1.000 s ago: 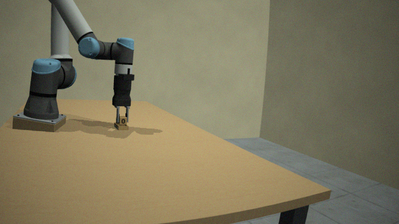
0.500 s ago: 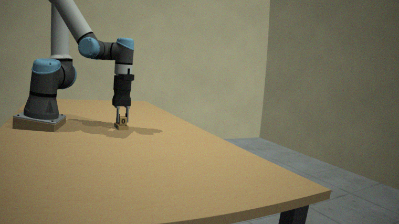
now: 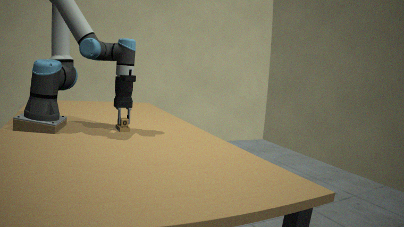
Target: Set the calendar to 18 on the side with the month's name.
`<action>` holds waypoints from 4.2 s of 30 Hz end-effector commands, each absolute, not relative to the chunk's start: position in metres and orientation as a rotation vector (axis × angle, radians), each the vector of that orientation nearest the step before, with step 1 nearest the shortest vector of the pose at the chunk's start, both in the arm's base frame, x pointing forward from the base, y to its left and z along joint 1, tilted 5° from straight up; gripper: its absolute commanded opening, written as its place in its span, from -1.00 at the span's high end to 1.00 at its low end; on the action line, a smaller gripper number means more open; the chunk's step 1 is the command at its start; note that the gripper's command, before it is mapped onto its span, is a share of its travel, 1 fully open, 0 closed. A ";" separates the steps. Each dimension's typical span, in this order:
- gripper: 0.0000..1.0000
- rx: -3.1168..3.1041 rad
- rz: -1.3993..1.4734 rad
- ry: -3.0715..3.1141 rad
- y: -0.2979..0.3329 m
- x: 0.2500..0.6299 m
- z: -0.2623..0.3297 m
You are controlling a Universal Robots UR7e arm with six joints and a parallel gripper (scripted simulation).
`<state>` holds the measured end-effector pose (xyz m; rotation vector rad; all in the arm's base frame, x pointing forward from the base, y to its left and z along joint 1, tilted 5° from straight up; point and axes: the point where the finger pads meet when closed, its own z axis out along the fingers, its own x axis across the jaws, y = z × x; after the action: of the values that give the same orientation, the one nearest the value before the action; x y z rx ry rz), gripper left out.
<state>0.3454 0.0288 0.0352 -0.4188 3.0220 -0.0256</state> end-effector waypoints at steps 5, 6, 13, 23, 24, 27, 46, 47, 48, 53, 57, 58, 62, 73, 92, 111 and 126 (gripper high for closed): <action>-0.20 -0.419 -0.026 3.021 0.029 0.346 0.033; -0.20 -0.419 -0.026 3.021 0.029 0.346 0.032; -0.20 -0.419 -0.026 3.021 0.029 0.346 0.030; -0.20 -0.419 -0.026 3.021 0.029 0.347 0.026; -0.20 -0.419 -0.026 3.021 0.029 0.347 0.026; -0.20 -0.419 -0.026 3.021 0.029 0.347 0.026; -0.20 -0.419 -0.026 3.021 0.029 0.347 0.026; -0.20 -0.419 -0.026 3.021 0.029 0.347 0.026; -0.20 -0.419 -0.026 3.021 0.029 0.347 0.026; -0.20 -0.419 -0.026 3.021 0.029 0.347 0.026; -0.20 -0.419 -0.026 3.021 0.029 0.347 0.026; -0.20 -0.419 -0.026 3.021 0.029 0.347 0.026; -0.20 -0.419 -0.026 3.021 0.029 0.347 0.026; -0.20 -0.419 -0.026 3.021 0.029 0.347 0.026; -0.20 -0.419 -0.026 3.021 0.029 0.347 0.026; -0.20 -0.419 -0.026 3.021 0.029 0.347 0.026; -0.80 -0.419 -0.026 3.021 0.029 0.347 0.026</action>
<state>0.3462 0.0288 0.0256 -0.4188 3.0221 -0.0255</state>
